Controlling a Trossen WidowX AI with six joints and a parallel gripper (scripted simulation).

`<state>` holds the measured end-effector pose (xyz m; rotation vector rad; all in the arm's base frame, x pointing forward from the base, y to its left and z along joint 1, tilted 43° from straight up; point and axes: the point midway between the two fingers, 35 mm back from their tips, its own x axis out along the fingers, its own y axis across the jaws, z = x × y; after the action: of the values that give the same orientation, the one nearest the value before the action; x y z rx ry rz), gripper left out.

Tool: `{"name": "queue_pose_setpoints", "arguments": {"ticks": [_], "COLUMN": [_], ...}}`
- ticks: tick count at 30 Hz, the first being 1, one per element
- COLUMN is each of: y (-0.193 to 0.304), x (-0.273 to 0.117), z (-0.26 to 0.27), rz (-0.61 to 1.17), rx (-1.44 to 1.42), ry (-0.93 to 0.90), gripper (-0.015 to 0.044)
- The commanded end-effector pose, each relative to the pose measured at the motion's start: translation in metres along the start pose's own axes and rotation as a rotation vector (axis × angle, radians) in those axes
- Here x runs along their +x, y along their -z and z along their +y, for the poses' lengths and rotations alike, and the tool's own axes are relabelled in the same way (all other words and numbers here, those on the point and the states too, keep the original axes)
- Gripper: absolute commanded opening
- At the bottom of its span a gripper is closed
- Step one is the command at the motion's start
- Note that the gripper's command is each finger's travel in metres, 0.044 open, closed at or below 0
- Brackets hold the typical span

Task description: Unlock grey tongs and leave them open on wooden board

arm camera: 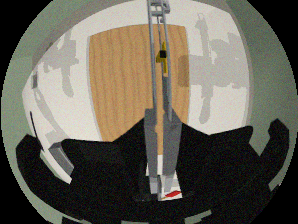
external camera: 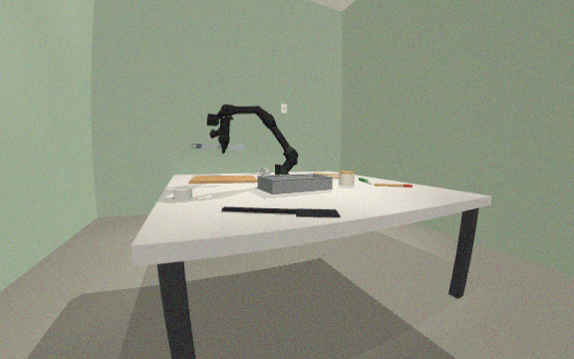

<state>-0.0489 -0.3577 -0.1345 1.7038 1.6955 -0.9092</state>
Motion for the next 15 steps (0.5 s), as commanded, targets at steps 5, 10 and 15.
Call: {"name": "queue_pose_setpoints", "arguments": {"ticks": [5, 10, 15], "y": [0.0047, 0.0047, 0.0042], "x": [-0.0057, -0.0057, -0.003], "z": [-0.0008, -0.0008, -0.0009], "rz": [0.06, 0.06, 0.06], "rx": [0.004, 0.004, 0.004], "ry": [0.007, 0.007, 0.007], "gripper": [-0.015, -0.015, -0.015]}}
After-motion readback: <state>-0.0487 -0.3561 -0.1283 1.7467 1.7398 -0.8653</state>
